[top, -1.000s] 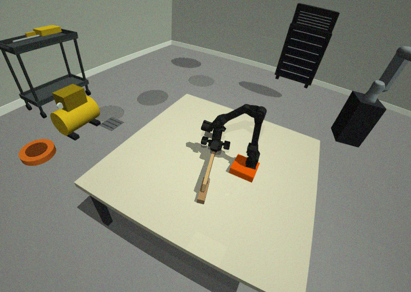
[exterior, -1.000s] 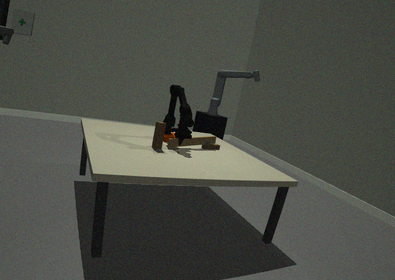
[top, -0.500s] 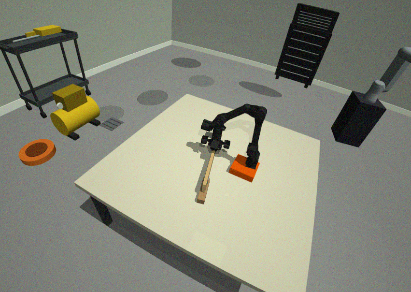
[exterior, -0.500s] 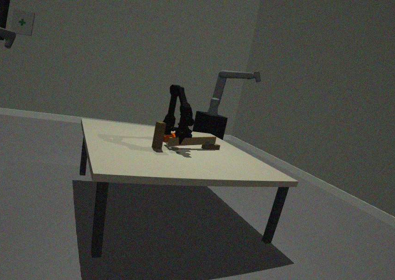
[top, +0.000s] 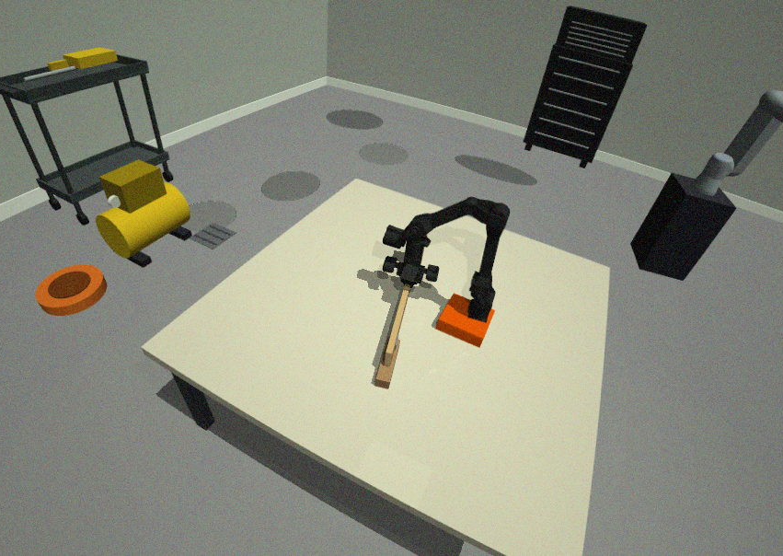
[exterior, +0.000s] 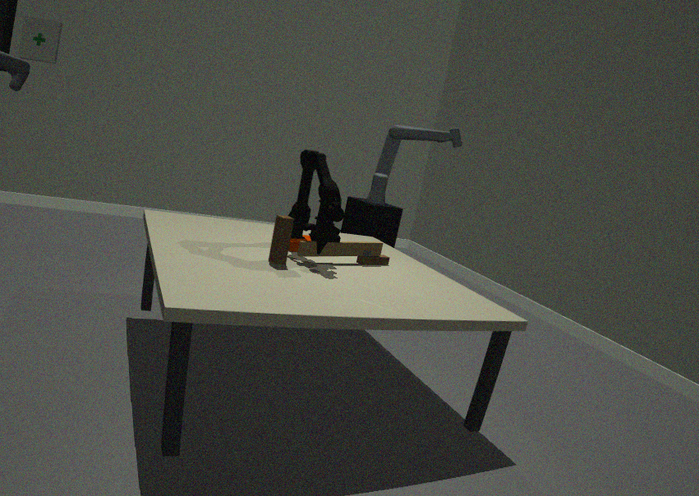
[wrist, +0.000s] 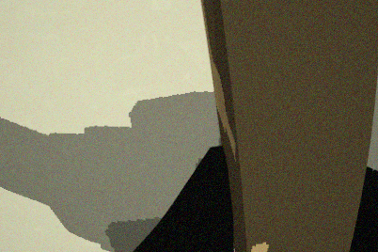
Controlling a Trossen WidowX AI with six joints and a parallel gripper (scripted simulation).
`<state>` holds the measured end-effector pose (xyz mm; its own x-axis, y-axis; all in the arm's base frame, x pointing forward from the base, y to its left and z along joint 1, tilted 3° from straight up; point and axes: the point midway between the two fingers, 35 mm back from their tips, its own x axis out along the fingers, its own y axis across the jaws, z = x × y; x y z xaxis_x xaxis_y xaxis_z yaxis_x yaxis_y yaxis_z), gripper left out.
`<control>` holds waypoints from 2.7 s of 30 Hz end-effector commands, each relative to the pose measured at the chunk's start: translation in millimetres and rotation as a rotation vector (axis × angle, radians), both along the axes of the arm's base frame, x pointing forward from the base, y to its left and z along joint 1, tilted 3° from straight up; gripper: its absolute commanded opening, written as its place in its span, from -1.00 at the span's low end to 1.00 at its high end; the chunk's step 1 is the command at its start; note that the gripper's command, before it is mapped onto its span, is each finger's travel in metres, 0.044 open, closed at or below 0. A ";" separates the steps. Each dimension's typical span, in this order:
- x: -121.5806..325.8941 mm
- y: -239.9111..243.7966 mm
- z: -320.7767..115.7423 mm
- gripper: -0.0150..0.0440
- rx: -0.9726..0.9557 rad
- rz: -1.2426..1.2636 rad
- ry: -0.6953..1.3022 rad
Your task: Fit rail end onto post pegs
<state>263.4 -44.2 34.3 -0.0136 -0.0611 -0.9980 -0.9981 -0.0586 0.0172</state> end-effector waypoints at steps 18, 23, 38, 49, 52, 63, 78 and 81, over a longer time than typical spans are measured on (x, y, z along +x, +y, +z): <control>2.6 1.4 13.1 -0.49 0.006 -0.001 -0.012; 2.5 1.3 10.7 -0.49 0.006 -0.001 -0.012; 1.6 1.1 8.4 -0.49 0.006 -0.001 -0.011; 1.1 1.2 10.7 -0.49 0.006 -0.001 -0.011; 1.0 1.2 10.0 -0.49 0.006 -0.001 -0.011; 0.9 1.0 7.3 -0.49 0.006 -0.001 -0.011; 0.6 -2.8 8.6 -0.49 0.006 -0.001 -0.011; 0.6 -3.7 9.0 -0.49 0.005 -0.001 -0.011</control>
